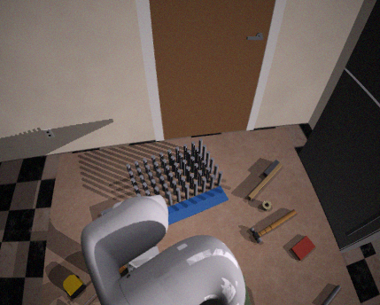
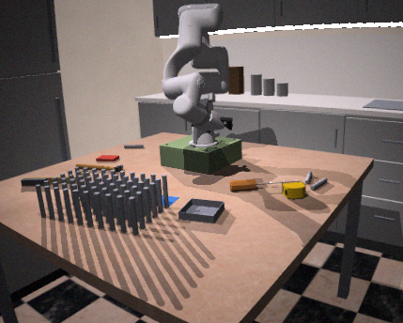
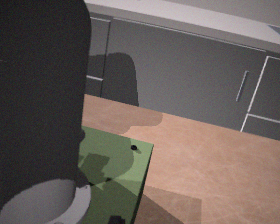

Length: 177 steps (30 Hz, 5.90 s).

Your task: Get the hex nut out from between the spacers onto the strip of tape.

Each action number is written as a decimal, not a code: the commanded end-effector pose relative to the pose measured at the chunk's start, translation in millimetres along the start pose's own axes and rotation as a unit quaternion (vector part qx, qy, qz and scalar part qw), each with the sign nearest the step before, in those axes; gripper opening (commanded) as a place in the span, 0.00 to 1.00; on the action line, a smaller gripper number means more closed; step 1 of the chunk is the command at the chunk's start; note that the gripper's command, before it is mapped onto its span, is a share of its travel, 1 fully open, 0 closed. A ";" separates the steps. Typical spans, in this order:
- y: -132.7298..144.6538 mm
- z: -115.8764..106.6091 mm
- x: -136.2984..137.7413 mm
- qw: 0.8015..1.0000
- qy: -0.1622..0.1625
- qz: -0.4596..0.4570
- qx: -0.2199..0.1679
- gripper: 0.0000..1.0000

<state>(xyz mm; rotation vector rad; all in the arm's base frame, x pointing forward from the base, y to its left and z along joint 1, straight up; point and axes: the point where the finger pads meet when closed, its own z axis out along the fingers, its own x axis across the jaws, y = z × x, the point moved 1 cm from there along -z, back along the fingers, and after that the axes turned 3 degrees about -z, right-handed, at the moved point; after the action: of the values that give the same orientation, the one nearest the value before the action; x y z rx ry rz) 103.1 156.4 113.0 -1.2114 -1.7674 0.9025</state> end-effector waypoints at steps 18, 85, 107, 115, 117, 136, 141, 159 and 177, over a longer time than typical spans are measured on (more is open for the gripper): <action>92.6 -31.1 22.0 0.846 -0.270 -0.424 -0.176 1.00; 172.9 -45.1 112.5 0.454 -0.504 -0.714 -0.177 0.65; 179.6 -41.9 110.9 0.454 -0.504 -0.714 -0.177 0.65; 187.6 -38.0 109.0 0.454 -0.504 -0.714 -0.177 0.65; 190.5 -36.5 108.4 0.454 -0.504 -0.714 -0.177 0.65; 216.8 -23.7 102.2 0.454 -0.504 -0.714 -0.177 0.65; 221.3 -21.5 101.2 0.454 -0.504 -0.714 -0.177 0.65; 227.6 -18.4 99.7 0.454 -0.504 -0.714 -0.177 0.65; 227.6 -18.4 99.7 0.454 -0.504 -0.714 -0.177 0.00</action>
<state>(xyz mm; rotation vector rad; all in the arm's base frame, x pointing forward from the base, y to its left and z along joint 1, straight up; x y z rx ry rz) 183.8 317.9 -58.1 1.2257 -2.8930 -0.0100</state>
